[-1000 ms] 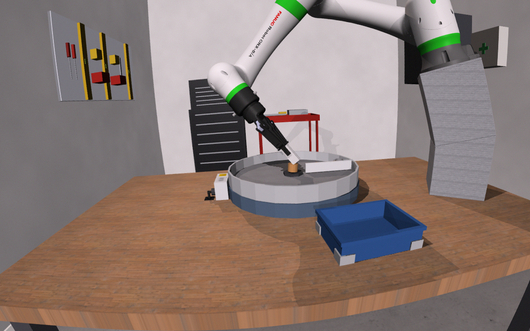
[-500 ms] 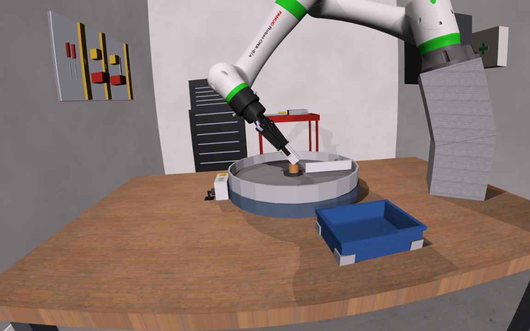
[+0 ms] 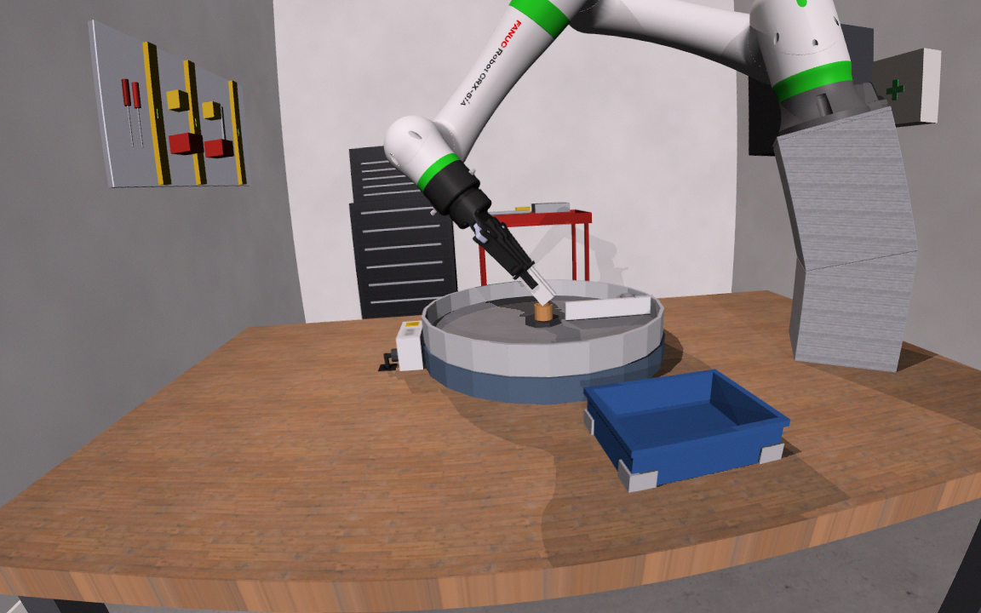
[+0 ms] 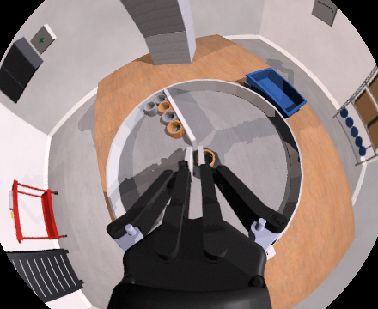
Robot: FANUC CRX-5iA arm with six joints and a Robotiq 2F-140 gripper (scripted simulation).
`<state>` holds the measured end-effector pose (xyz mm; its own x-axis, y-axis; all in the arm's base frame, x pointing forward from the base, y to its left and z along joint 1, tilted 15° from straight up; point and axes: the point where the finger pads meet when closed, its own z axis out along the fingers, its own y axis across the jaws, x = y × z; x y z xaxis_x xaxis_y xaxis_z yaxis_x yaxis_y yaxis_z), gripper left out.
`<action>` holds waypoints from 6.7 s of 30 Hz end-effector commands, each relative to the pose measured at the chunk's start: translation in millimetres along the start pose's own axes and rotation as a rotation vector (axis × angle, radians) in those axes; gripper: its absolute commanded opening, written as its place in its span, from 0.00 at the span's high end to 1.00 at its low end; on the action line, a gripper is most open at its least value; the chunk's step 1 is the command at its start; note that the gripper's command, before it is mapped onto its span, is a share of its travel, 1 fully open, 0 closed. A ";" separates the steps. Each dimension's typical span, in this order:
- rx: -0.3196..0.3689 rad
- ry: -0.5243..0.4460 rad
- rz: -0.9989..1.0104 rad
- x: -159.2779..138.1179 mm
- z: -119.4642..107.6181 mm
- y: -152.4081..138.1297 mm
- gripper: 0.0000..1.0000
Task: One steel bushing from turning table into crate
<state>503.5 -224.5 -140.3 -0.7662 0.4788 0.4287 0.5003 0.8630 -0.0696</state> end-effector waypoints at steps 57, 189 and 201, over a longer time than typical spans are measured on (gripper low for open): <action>0.000 0.000 0.000 21.1 -25.4 -0.3 0.93; 0.000 0.000 0.000 86.3 60.0 -64.0 0.94; 0.000 0.000 0.000 86.1 60.2 -64.0 0.94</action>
<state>381.0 -228.8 -153.3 -0.7662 0.4787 0.4286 0.5003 0.8630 -0.0696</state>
